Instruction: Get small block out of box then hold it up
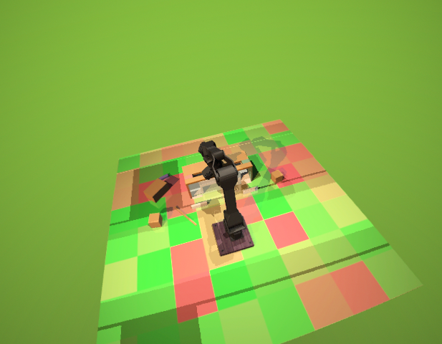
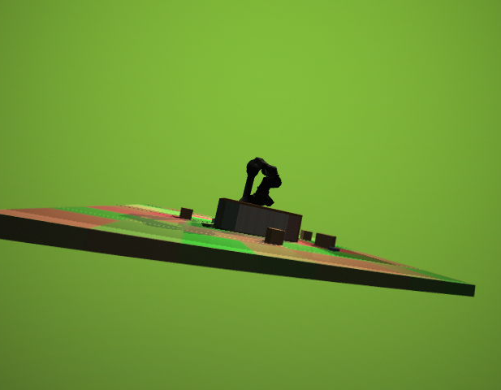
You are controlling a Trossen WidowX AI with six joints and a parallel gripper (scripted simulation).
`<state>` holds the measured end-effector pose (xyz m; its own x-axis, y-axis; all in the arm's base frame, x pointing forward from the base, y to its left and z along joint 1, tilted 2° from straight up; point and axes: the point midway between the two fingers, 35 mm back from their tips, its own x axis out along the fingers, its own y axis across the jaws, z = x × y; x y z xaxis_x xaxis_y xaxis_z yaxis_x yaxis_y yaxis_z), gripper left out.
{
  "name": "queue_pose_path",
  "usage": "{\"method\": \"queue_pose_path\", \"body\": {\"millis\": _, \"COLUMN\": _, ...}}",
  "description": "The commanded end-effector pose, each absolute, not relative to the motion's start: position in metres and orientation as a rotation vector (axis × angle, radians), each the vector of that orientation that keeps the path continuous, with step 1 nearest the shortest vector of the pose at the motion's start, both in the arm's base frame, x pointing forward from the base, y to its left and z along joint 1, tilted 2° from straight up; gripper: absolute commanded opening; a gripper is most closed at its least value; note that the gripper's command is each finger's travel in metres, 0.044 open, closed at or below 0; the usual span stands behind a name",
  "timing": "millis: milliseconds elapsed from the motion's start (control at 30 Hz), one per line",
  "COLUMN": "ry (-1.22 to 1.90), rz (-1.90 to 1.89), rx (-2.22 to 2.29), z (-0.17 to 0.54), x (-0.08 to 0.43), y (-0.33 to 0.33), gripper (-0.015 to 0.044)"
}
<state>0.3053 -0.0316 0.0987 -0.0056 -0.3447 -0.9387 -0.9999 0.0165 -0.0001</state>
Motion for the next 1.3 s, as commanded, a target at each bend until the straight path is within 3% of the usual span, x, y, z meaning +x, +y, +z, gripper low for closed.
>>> {"method": "queue_pose_path", "body": {"millis": 0, "ry": 1.478, "rz": 1.009, "rx": -1.447, "z": 0.099, "x": 0.305, "y": -0.030, "gripper": 0.0400}}
{"method": "queue_pose_path", "body": {"millis": 1267, "ry": 1.479, "rz": 1.008, "rx": -1.448, "z": 0.099, "x": 0.305, "y": -0.047, "gripper": 0.0400}}
